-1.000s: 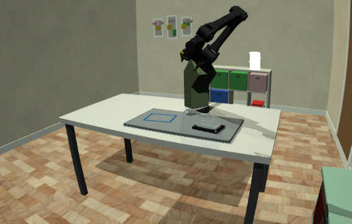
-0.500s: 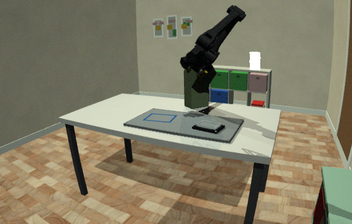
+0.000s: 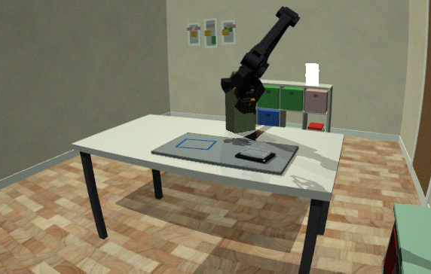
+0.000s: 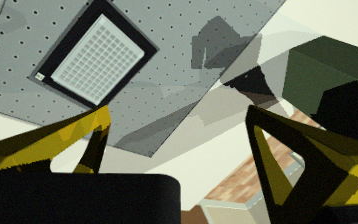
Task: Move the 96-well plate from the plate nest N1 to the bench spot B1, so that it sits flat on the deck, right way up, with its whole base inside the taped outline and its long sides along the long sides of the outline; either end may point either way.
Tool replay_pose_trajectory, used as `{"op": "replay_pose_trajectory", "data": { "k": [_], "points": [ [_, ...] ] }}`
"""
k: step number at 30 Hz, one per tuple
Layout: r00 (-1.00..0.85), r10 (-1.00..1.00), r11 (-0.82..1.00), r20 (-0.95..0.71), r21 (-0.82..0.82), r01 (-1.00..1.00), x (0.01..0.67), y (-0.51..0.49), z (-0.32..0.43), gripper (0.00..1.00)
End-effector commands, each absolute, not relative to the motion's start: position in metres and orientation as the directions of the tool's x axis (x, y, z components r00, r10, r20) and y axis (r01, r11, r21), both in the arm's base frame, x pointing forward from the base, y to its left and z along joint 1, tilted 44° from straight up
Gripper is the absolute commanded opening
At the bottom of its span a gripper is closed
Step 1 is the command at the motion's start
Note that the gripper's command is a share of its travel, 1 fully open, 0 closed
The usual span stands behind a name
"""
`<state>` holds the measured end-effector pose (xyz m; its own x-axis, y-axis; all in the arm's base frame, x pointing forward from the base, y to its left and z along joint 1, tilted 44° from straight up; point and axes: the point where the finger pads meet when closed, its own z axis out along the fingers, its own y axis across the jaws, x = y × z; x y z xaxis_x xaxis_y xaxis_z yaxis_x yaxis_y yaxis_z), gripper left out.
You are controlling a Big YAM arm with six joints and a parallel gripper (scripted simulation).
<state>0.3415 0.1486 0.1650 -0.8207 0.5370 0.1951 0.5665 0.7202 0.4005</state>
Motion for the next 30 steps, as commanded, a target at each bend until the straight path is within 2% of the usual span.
{"op": "replay_pose_trajectory", "data": {
  "k": [1, 4, 15, 26, 30],
  "points": [
    [-0.708, 0.653, 0.595, 0.269, 0.397, 0.699, 0.347, 0.163, 0.161, 1.00],
    [-0.688, 0.667, 0.569, 0.285, 0.402, 0.718, 0.348, 0.168, 0.160, 1.00],
    [-0.425, 0.772, 0.253, 0.473, 0.385, 0.888, 0.356, 0.218, 0.137, 1.00],
    [-0.184, 0.775, -0.030, 0.605, 0.326, 0.945, 0.363, 0.259, 0.120, 1.00],
    [-0.229, 0.764, -0.022, 0.604, 0.378, 0.925, 0.376, 0.282, 0.124, 1.00]
  ]
}}
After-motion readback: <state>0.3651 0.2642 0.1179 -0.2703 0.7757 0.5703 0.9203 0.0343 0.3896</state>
